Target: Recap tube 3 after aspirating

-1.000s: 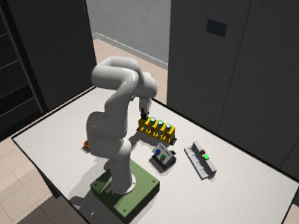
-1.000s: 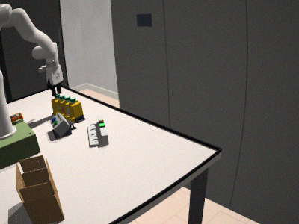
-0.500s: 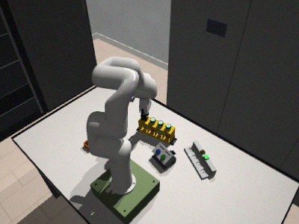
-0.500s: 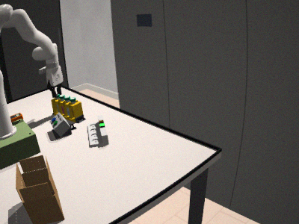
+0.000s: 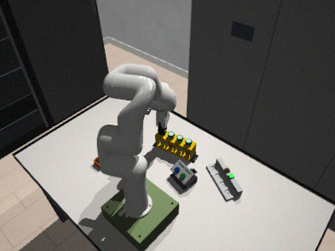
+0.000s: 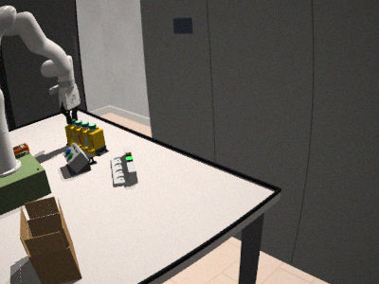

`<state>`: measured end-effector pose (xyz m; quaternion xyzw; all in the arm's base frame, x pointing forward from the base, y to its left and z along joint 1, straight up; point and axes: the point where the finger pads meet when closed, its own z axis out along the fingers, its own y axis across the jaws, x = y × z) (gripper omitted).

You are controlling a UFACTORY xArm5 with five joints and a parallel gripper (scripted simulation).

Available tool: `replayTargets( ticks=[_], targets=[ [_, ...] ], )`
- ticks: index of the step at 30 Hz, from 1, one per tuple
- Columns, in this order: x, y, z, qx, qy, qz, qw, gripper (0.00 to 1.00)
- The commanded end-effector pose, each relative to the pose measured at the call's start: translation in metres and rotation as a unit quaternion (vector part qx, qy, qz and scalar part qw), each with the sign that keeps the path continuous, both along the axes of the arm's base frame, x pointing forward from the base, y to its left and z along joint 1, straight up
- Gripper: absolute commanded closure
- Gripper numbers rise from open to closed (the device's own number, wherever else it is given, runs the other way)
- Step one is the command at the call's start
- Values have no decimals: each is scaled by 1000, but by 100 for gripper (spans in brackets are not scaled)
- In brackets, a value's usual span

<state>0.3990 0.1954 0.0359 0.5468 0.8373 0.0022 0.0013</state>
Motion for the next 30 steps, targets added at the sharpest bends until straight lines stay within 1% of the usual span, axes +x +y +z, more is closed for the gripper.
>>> replayTargets(
  ticks=[1,7,14,21,23,30],
  targets=[
    [1,0,1,-2,-2,0,1000,100],
    [1,0,1,-2,-2,0,1000,100],
    [1,0,1,-1,-2,-70,998,100],
    [1,0,1,-1,-2,-140,990,100],
    [1,0,1,-1,-2,-140,990,100],
    [1,1,1,0,-2,-208,978,100]
  ],
)
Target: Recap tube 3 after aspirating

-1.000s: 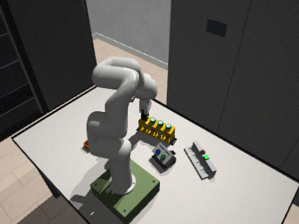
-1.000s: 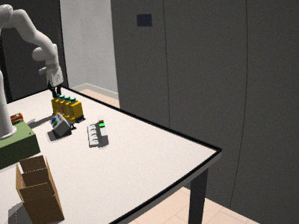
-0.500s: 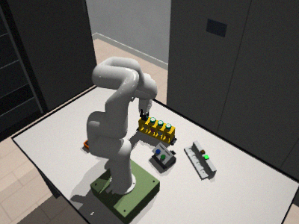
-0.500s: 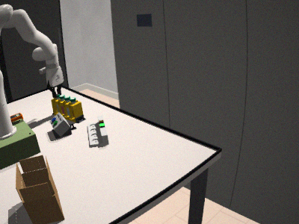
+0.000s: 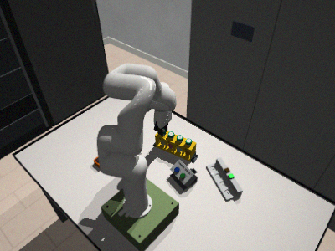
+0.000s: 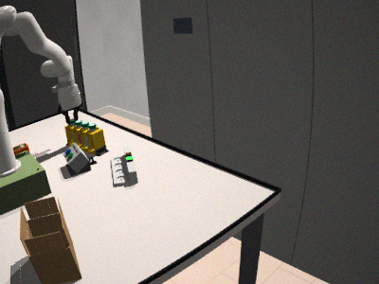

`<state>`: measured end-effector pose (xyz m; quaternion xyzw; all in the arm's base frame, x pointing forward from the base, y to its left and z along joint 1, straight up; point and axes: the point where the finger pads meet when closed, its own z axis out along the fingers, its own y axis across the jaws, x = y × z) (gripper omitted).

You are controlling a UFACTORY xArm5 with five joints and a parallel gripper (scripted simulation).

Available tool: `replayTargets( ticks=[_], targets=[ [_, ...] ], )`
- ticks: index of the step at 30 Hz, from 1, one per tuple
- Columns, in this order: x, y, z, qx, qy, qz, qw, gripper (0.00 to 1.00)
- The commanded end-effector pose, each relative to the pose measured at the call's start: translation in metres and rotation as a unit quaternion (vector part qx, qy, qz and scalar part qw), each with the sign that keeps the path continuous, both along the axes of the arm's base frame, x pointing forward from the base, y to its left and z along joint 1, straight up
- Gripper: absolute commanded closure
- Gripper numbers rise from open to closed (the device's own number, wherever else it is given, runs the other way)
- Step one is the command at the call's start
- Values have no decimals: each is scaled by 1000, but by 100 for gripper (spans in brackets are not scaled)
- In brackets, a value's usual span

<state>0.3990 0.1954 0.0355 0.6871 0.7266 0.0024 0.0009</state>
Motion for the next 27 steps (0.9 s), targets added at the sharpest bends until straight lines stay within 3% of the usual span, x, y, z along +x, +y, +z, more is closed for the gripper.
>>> replayTargets(
  ticks=[1,6,7,19,27],
  targets=[
    [1,0,1,-1,-2,-41,999,100],
    [1,0,1,-1,-2,-65,998,100],
    [1,0,1,-1,-2,-65,998,54],
    [1,0,1,-1,-2,-65,998,54],
    [1,1,19,-1,-2,-65,998,54]
  ],
)
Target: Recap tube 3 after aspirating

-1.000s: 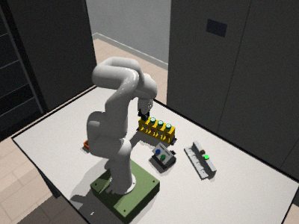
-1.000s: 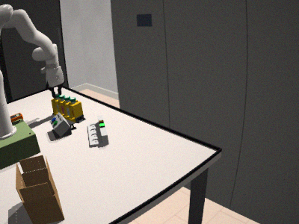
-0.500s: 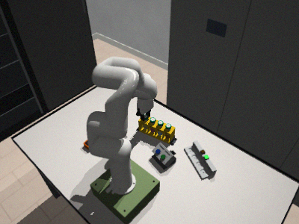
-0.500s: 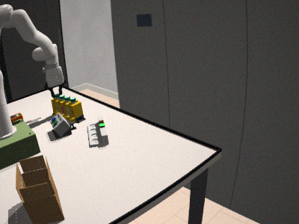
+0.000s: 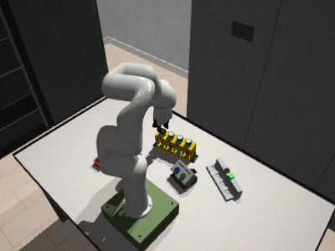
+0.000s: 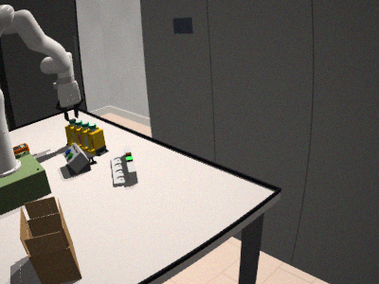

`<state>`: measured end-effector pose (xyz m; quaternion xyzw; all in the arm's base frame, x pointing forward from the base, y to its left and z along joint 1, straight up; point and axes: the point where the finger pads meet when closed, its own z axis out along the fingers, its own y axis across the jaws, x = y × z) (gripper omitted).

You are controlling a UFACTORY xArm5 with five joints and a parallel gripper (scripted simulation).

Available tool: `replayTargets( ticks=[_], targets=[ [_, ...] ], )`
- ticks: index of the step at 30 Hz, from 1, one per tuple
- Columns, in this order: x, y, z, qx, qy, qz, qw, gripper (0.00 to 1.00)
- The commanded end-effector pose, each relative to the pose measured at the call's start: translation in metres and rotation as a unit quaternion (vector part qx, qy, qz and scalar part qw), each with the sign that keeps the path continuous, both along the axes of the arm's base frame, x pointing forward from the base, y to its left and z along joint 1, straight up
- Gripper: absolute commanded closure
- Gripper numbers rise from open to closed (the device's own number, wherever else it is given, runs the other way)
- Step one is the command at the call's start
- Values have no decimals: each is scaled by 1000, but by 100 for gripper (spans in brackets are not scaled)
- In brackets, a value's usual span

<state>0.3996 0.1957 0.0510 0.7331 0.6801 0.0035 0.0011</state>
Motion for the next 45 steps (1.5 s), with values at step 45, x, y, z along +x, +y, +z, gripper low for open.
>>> replayTargets(
  ticks=[45],
  targets=[
    [9,-51,-4,-4,-2,242,970,54]
  ],
)
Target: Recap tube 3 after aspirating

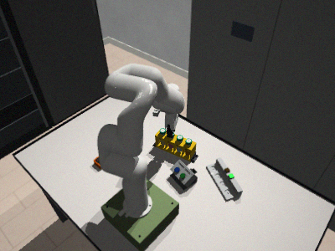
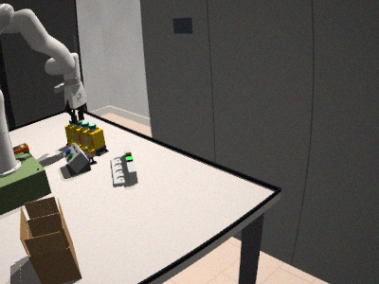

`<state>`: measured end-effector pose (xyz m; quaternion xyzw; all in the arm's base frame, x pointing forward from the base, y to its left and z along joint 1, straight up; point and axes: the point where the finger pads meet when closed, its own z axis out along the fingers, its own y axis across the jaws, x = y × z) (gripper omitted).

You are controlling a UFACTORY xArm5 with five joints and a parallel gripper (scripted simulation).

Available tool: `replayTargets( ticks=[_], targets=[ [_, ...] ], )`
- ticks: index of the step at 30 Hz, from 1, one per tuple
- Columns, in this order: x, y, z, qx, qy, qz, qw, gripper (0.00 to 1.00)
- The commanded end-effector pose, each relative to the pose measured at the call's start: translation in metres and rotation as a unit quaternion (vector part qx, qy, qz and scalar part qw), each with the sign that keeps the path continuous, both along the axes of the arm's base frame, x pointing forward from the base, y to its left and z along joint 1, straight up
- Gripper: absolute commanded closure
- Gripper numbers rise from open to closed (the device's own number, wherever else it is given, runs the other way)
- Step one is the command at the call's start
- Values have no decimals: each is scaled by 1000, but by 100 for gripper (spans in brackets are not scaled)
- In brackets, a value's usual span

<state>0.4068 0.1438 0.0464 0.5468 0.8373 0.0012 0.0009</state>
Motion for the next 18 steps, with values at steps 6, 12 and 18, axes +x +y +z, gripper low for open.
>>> replayTargets(
  ticks=[6,12,18],
  targets=[
    [2,1,0,-1,-3,0,1000,54],
    [2,1,-3,-1,-3,0,1000,54],
    [2,1,-6,-1,-3,0,1000,54]
  ],
)
